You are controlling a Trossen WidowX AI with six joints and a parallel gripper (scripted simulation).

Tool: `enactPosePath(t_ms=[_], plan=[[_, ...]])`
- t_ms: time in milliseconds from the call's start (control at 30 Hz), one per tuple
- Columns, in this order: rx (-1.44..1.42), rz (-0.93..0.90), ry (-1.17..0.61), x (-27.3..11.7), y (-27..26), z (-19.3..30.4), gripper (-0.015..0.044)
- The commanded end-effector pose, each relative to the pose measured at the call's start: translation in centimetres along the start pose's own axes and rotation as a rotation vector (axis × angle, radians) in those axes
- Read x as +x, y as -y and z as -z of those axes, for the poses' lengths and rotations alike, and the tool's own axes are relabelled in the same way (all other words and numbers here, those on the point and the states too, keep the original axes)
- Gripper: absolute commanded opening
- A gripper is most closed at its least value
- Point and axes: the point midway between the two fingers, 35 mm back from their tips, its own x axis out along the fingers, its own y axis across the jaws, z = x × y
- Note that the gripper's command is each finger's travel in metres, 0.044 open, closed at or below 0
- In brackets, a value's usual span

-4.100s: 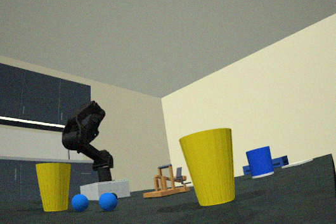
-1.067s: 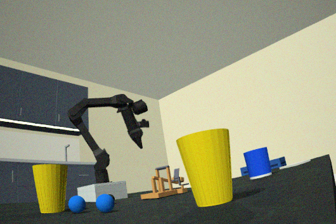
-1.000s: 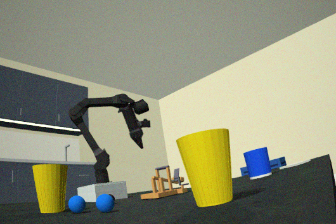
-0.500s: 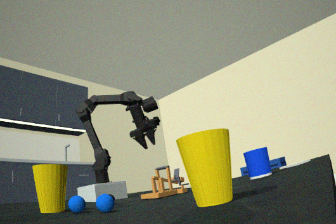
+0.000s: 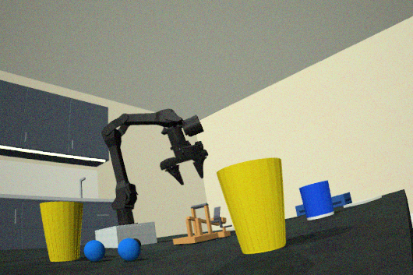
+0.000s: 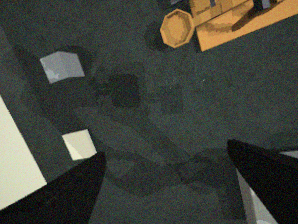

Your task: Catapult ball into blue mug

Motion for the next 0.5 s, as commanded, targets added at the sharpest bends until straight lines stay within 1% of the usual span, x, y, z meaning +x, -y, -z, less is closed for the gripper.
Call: enactPosePath(t_ms=[0,200,467], plan=[[0.104,0.018,0.026,0.2,0.7,-1.9,0.044],[0.209,0.04,0.042,0.7,1.7,-3.5,0.044],[0.442,0.084,0.069,1.5,3.9,-6.5,0.044]])
